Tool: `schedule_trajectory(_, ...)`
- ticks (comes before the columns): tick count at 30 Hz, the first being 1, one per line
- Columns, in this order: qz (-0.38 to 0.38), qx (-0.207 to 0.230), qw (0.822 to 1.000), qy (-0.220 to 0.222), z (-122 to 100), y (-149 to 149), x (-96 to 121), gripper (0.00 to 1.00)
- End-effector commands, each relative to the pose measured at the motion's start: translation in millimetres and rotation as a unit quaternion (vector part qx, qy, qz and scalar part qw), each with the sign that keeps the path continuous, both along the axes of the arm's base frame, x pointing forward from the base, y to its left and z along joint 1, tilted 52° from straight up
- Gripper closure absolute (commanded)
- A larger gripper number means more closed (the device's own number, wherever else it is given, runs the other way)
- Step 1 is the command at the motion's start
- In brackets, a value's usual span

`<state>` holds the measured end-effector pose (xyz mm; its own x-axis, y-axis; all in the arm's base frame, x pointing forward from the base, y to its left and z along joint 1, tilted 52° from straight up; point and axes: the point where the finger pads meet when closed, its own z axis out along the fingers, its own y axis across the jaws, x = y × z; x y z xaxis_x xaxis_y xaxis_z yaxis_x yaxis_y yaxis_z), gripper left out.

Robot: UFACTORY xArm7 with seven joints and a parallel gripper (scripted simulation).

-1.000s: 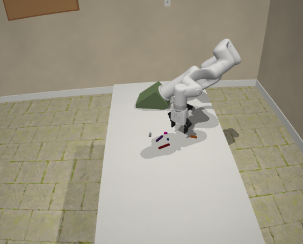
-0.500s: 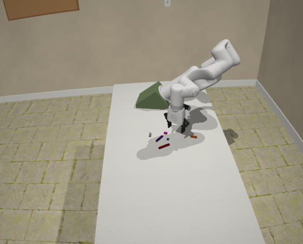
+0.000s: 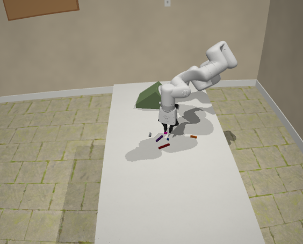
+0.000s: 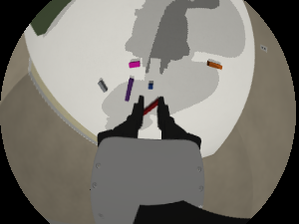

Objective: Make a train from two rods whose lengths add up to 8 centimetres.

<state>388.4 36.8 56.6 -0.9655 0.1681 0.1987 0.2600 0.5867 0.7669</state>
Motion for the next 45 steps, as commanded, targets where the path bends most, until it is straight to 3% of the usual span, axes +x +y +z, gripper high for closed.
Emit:
schedule_trajectory(1,-0.001,0.000,1.000,-0.002,0.1,-2.3,1.2,0.76)
schedule_trajectory(45,-0.001,0.000,1.000,-0.002,-6.1,5.6,1.5,0.76)
